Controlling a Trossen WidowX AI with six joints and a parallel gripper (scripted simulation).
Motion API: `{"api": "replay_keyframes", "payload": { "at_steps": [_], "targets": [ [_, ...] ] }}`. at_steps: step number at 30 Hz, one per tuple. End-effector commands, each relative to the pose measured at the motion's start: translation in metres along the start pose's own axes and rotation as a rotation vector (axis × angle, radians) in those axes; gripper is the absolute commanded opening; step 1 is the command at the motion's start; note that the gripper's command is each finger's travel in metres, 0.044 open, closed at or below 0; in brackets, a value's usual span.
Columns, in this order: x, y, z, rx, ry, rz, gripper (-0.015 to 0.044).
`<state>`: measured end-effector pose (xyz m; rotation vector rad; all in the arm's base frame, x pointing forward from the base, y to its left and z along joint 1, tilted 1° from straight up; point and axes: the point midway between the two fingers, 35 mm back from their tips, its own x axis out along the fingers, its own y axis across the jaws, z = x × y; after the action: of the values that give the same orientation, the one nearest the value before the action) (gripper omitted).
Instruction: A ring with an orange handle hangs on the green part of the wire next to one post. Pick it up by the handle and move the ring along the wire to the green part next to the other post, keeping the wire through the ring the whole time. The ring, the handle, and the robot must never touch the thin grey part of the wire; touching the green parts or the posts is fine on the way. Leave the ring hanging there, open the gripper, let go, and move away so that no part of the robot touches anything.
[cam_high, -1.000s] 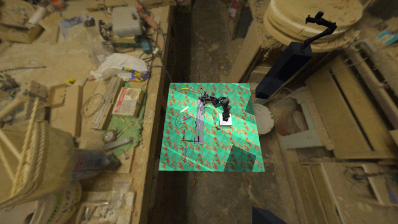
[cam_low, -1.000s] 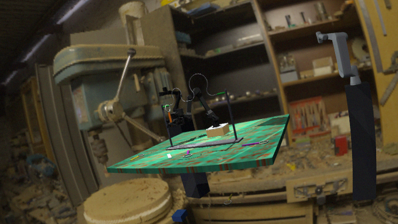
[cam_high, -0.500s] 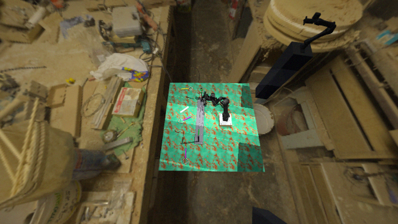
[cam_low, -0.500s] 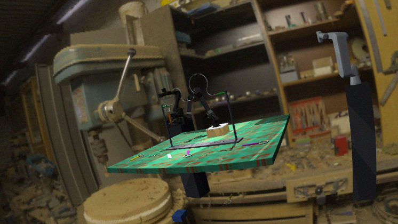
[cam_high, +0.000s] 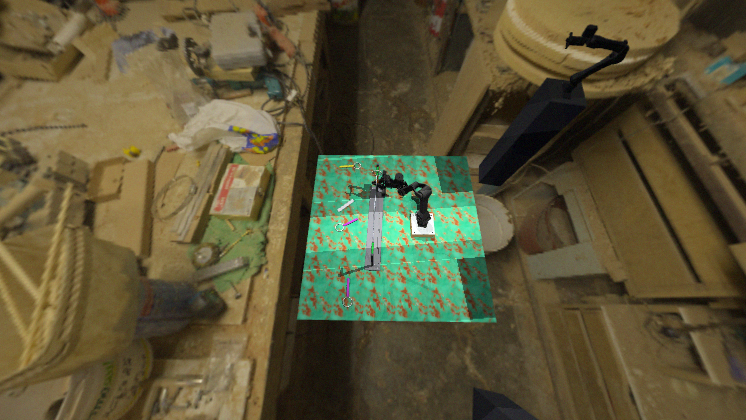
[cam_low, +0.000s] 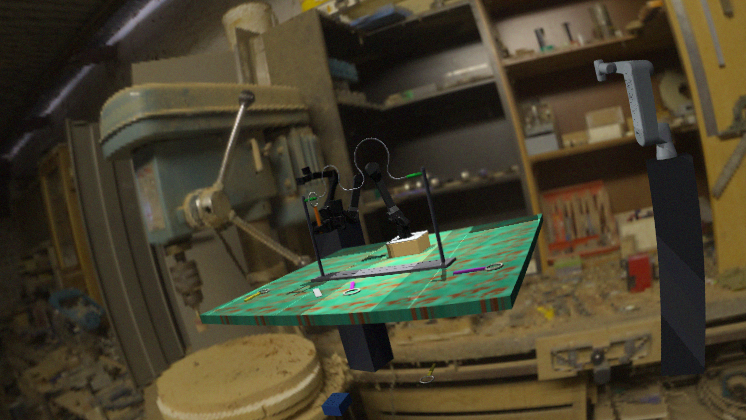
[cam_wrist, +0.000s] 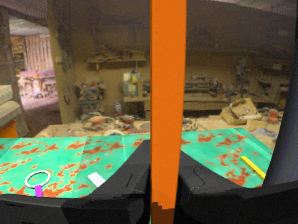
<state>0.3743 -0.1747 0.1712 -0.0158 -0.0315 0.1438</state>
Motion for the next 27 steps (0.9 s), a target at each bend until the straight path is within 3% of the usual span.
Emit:
{"api": "replay_keyframes", "payload": {
  "at_steps": [1, 27],
  "targets": [
    [0.0002, 0.0004, 0.0036, -0.010, -0.006, 0.004, -0.0150],
    [0.0002, 0.0028, 0.0036, -0.010, -0.006, 0.005, -0.0150]
  ]
}}
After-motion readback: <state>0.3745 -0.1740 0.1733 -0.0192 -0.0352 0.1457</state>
